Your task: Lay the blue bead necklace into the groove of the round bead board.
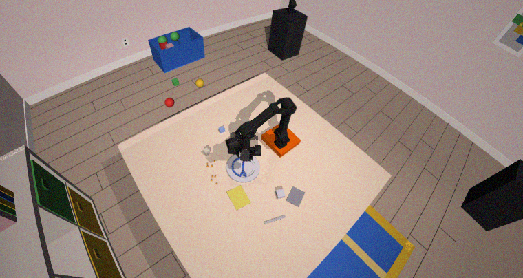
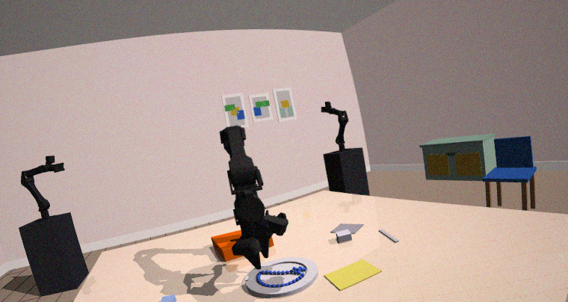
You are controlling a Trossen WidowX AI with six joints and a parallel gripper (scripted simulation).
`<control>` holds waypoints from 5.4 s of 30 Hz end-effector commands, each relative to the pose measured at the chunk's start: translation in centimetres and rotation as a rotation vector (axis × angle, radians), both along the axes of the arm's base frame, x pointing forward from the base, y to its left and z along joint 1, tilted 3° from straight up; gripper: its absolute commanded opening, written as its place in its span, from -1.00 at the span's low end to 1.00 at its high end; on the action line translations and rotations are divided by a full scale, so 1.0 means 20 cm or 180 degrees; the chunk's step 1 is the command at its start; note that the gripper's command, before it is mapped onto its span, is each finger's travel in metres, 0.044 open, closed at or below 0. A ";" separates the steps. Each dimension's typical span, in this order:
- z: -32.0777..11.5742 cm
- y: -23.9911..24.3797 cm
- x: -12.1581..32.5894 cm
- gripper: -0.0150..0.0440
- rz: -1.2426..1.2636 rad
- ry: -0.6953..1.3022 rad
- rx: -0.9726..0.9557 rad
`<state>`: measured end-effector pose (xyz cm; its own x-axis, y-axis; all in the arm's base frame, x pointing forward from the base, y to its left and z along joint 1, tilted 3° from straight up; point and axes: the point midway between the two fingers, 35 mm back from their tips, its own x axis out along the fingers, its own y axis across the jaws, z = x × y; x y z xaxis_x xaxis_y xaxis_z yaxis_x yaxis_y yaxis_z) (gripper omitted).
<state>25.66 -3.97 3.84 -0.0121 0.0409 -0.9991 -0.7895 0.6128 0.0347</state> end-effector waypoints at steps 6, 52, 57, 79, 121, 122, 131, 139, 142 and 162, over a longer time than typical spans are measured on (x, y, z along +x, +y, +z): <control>0.03 0.02 0.02 -0.08 -0.0336 0.0000 0.0005; -0.15 0.02 0.02 -0.49 -0.0315 -0.0023 -0.0006; -0.15 0.02 0.02 -0.49 -0.0315 -0.0023 -0.0006; -0.15 0.02 0.02 -0.49 -0.0315 -0.0023 -0.0006; -0.13 0.04 -0.15 0.04 -0.0337 0.0024 0.0003; -0.13 0.04 -0.15 0.13 -0.0337 0.0024 0.0003; -0.12 0.04 -0.15 0.93 -0.0336 0.0008 0.0005; -0.12 0.04 -0.15 1.00 -0.0336 0.0008 0.0005; -0.12 0.04 -0.15 1.00 -0.0336 0.0008 0.0005; -0.12 0.04 -0.15 1.00 -0.0336 0.0008 0.0005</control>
<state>22.66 -3.23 1.40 -0.0116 0.0406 -0.9991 -0.7181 0.6950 0.0366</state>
